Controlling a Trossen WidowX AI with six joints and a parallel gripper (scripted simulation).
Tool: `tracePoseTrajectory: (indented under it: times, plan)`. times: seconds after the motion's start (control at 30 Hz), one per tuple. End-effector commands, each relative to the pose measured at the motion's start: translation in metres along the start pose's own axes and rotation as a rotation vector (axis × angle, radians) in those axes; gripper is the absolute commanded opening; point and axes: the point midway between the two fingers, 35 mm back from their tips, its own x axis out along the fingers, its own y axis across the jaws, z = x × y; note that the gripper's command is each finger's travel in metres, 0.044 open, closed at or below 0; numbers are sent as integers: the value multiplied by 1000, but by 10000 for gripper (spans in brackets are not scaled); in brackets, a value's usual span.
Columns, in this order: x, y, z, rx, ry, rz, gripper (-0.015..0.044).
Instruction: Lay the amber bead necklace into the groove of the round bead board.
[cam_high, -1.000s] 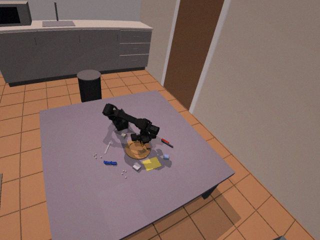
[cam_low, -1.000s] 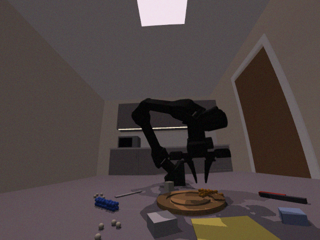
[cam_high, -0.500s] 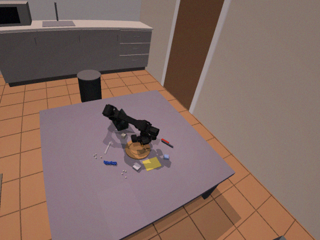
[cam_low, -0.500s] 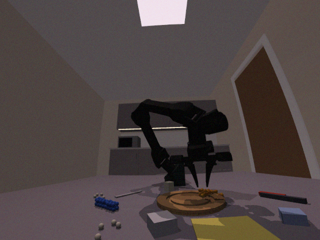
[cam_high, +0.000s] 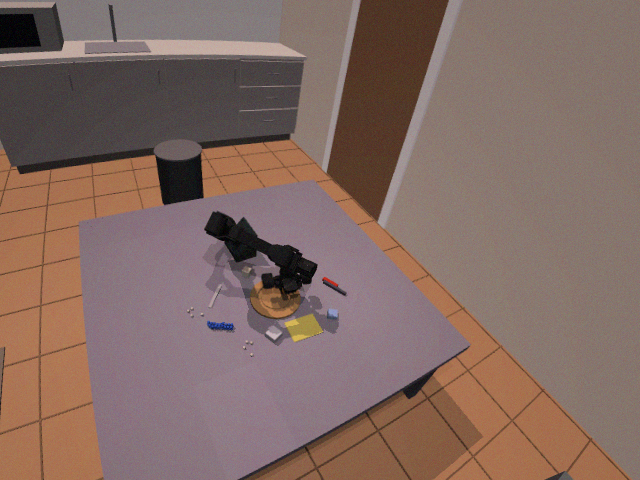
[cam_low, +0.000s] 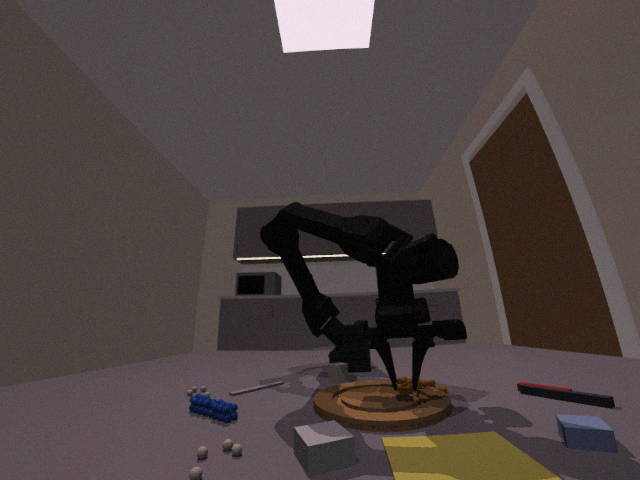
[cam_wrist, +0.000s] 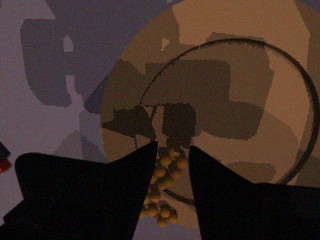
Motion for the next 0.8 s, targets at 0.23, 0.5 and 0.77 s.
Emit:
tracePoseTrajectory:
  times: [0.23, 0.5, 0.77]
  plan:
    - [2, 0, 0, -1, 1, -1, 0]
    - [2, 0, 0, -1, 1, -1, 0]
    - [2, 0, 0, -1, 1, -1, 0]
